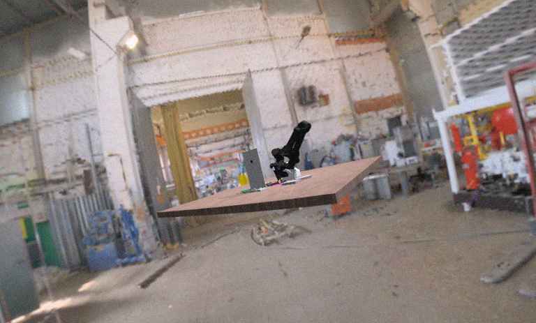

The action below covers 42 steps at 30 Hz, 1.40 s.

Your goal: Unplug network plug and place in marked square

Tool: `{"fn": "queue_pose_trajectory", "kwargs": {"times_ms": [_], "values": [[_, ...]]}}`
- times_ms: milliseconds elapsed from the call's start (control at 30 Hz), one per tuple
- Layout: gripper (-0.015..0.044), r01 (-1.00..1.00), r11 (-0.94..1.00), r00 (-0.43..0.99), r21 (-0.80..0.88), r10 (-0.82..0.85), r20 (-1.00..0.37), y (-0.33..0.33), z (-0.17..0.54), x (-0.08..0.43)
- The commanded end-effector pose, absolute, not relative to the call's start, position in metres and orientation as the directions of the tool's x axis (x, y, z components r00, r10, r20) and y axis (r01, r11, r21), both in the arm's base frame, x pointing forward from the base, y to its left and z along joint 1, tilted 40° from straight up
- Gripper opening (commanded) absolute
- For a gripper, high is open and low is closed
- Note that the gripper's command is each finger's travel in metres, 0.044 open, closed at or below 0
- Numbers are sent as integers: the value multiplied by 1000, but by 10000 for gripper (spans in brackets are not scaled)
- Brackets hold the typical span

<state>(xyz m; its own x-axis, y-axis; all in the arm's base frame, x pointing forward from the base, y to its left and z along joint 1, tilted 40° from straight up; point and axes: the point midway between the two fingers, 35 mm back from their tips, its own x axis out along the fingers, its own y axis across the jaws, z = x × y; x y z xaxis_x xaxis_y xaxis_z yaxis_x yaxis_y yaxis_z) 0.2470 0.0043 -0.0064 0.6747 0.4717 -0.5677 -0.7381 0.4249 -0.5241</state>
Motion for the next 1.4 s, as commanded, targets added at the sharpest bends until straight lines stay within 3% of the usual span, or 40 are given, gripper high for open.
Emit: {"fn": "queue_pose_trajectory", "kwargs": {"times_ms": [0,400,600,1367], "values": [[0,-739,429,674,-519,470,-570,6,-8,247],[0,-738,425,675,-524,472,-567,6,-8,248],[156,-738,425,675,-524,472,-567,6,-8,248],[156,-740,425,673,-522,471,-571,-1,-1,240]]}}
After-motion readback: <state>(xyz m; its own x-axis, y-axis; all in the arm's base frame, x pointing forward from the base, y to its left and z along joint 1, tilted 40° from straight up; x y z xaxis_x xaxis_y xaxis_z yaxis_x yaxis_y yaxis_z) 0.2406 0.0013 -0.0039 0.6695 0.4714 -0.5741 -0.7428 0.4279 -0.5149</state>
